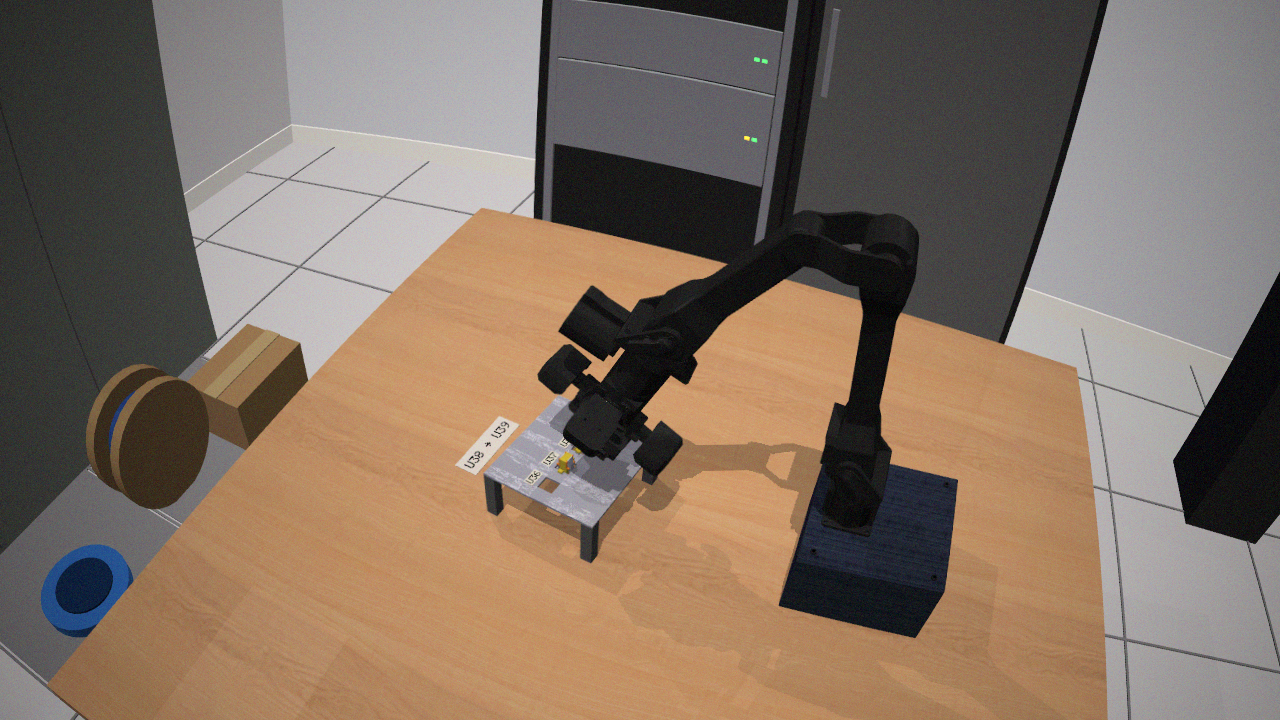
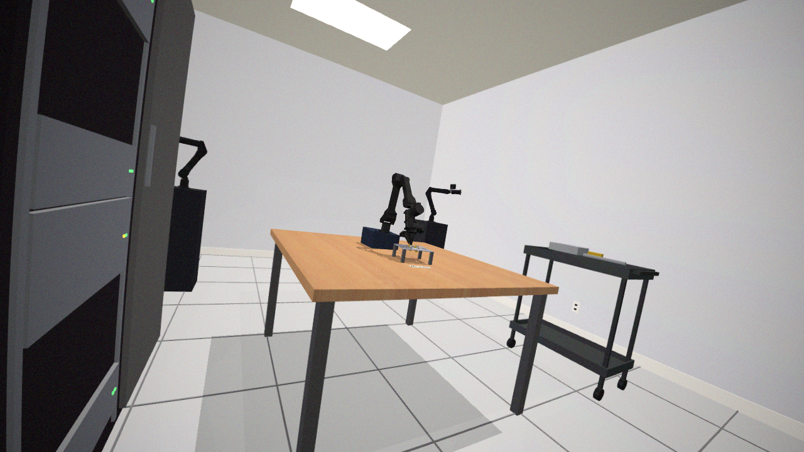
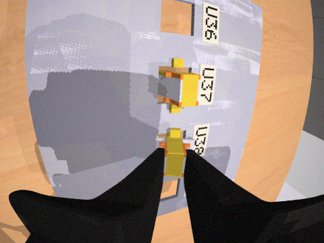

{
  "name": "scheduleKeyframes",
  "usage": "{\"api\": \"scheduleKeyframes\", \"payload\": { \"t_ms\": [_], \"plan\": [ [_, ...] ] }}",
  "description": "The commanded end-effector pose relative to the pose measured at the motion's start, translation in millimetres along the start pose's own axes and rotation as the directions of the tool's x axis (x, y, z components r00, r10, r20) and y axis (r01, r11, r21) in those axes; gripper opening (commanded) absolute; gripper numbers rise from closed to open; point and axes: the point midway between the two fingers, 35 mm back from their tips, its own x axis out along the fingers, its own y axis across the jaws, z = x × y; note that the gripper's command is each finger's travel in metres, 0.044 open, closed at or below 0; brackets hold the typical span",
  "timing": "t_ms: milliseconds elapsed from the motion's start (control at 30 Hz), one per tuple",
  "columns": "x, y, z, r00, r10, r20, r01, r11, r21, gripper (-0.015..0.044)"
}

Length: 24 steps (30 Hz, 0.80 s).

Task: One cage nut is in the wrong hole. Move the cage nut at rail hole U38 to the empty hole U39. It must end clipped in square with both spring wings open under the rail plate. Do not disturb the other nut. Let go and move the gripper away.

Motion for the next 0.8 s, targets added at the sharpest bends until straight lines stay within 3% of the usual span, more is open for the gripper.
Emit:
{"api": "scheduleKeyframes", "payload": {
  "t_ms": [0, 767],
  "plan": [
    [-1.3, -1.0, 0.5, 1.0, -0.003, 0.003, 0.003, 1.0, 0.001, 0.0035],
    [-1.5, -2.0, 0.5, 1.0, 0.002, 0.002, -0.002, 1.0, 0.001, 0.0035]
  ]
}}
